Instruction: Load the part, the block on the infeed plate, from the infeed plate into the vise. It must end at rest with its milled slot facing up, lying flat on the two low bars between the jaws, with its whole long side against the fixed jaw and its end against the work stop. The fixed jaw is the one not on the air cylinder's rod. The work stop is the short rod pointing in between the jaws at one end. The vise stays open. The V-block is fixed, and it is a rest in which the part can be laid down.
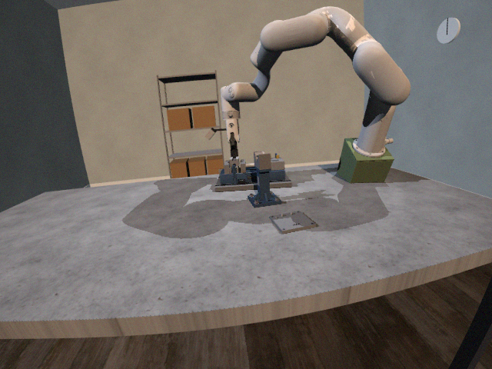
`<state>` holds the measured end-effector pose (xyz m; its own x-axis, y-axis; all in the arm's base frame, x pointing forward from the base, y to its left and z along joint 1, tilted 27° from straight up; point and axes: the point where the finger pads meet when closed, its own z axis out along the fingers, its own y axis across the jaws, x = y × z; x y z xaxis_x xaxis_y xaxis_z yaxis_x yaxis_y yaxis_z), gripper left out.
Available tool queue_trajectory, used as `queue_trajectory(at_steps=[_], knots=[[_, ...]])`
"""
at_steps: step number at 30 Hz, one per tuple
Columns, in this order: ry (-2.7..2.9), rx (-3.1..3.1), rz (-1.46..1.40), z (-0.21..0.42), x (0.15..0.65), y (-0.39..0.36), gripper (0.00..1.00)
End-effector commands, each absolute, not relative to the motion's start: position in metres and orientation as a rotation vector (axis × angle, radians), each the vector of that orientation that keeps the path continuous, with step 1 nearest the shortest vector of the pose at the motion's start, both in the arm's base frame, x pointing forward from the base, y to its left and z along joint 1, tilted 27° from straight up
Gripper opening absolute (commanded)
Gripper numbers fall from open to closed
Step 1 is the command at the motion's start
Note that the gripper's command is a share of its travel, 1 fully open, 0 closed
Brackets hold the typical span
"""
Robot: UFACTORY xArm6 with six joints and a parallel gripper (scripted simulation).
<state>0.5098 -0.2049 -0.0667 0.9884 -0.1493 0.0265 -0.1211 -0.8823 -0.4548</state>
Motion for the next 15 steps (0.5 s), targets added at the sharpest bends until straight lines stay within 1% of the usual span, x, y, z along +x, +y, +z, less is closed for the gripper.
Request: queue_trajectory(at_steps=[1,15], knots=[[0.192,-2.667,-0.089,-0.0647,0.5112,-0.2060,0.00],[0.192,-2.667,-0.089,-0.0638,0.5114,-0.2043,0.00]])
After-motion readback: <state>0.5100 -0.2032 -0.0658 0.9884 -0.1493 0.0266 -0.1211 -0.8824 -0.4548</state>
